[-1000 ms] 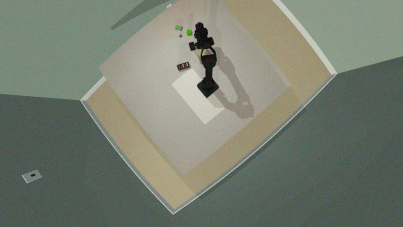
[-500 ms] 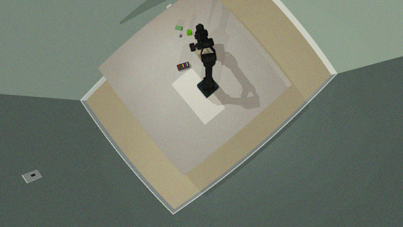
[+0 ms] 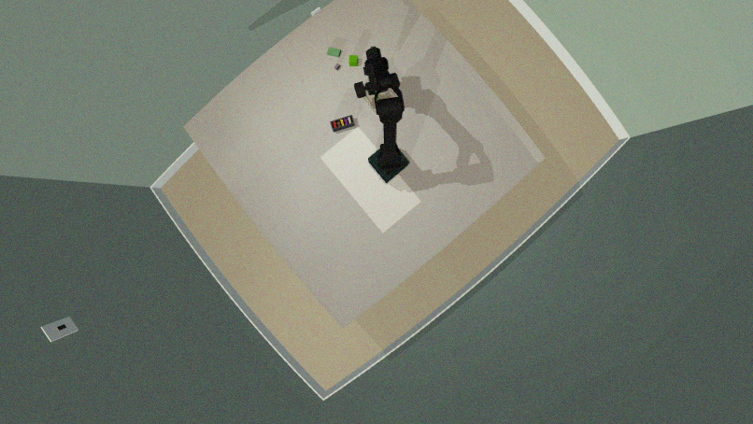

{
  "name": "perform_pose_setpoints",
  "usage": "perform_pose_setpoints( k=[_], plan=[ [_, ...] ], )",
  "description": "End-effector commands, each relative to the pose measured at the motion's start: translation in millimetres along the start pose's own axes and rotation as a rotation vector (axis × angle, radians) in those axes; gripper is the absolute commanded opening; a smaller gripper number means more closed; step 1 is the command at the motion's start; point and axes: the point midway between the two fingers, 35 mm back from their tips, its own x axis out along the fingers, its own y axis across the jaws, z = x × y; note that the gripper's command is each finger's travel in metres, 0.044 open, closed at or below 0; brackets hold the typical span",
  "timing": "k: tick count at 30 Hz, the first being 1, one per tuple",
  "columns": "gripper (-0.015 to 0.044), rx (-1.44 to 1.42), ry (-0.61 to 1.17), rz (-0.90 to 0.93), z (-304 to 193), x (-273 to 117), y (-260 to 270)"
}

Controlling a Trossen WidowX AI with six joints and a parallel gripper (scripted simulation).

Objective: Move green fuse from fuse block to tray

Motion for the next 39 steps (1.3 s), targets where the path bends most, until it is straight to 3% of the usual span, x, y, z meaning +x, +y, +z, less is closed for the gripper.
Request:
perform_pose_setpoints(
  k=[1, 8, 12, 39],
  plan=[
    [0.0158, 0.0, -0.001, 0.0, 0, -1, 0],
    [0.033, 0.0, -0.001, -0.001, 0, -4, 0],
    [0.033, -0.003, 0.003, -0.002, -1, -37, 0],
    [0.033, -0.002, 0.001, 0.0, 0, -36, 0]
  ],
)
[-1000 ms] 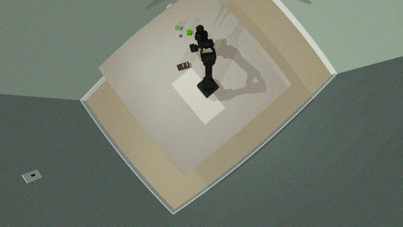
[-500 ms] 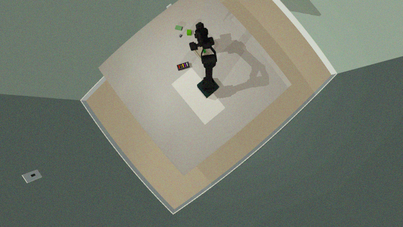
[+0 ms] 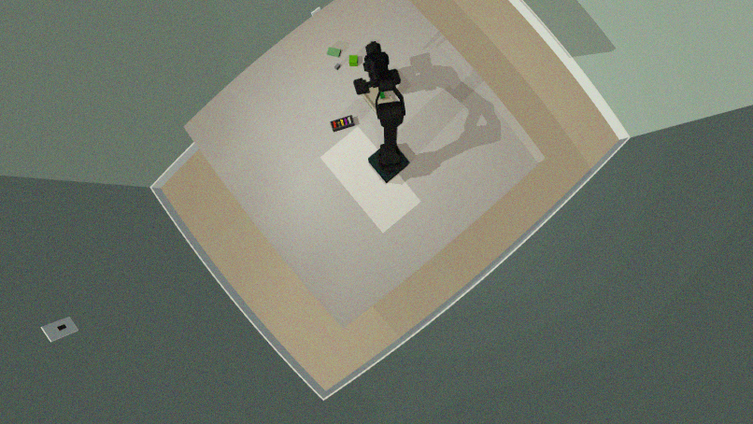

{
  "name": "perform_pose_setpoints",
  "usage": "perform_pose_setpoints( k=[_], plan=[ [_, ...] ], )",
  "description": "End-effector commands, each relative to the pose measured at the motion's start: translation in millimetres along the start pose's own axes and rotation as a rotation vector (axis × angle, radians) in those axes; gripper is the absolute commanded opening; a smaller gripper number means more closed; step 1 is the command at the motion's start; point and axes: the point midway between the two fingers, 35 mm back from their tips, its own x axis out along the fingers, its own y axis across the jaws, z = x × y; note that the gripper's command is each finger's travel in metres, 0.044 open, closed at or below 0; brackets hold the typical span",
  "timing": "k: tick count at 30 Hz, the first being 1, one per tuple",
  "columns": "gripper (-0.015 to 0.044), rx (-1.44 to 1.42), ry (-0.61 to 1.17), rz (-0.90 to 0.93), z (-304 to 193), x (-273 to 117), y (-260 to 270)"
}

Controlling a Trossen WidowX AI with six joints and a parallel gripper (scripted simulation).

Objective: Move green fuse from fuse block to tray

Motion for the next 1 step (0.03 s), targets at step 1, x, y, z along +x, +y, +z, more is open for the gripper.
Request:
perform_pose_setpoints(
  k=[1],
  plan=[
    [0.033, 0.0, 0.0, 0.0, 0.0, 0.0, 0.0]
  ],
)
